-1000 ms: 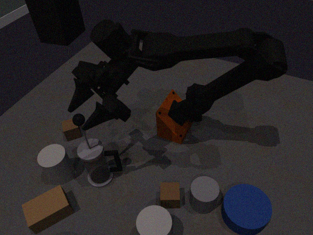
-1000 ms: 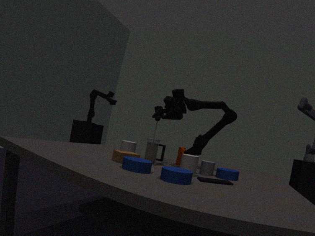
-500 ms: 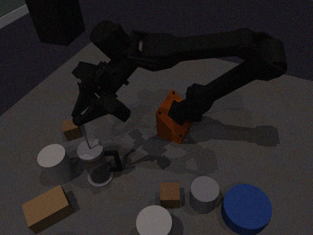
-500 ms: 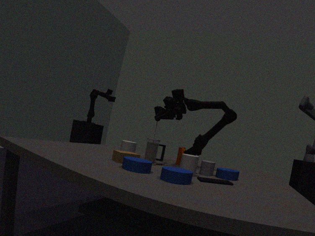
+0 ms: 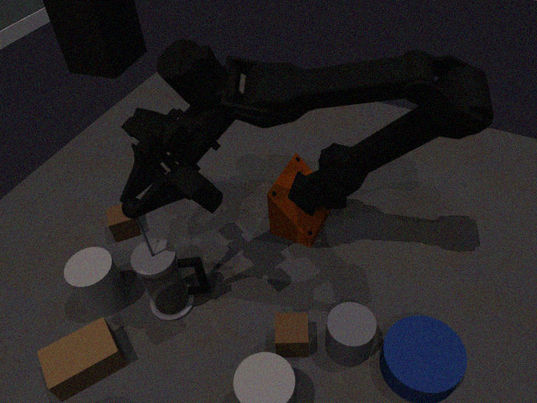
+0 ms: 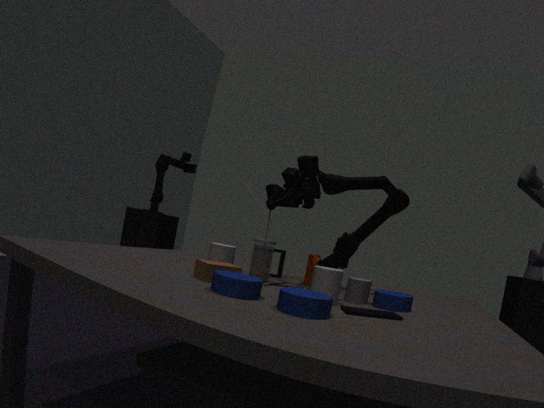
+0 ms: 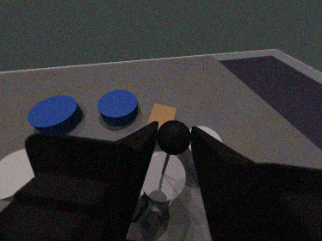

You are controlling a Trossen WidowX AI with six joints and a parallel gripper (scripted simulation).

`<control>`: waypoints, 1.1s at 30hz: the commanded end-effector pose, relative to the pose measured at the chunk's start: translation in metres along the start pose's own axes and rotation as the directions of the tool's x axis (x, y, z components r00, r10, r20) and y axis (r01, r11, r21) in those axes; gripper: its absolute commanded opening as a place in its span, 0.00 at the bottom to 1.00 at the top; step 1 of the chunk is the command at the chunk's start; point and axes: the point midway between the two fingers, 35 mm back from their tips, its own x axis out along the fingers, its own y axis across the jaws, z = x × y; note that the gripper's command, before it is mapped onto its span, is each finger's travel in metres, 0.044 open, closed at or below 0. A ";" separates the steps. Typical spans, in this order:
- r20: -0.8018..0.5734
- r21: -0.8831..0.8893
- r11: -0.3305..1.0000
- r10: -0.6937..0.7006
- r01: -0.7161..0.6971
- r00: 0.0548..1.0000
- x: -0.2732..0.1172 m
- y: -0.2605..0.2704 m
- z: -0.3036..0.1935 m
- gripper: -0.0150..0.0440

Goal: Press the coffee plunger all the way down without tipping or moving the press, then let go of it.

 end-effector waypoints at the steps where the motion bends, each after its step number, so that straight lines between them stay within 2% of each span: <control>1: -0.029 0.010 1.000 -0.005 0.006 1.000 0.009 -0.001 -0.016 0.45; 33: -0.028 0.011 1.000 -0.005 0.005 1.000 0.040 -0.001 -0.060 0.45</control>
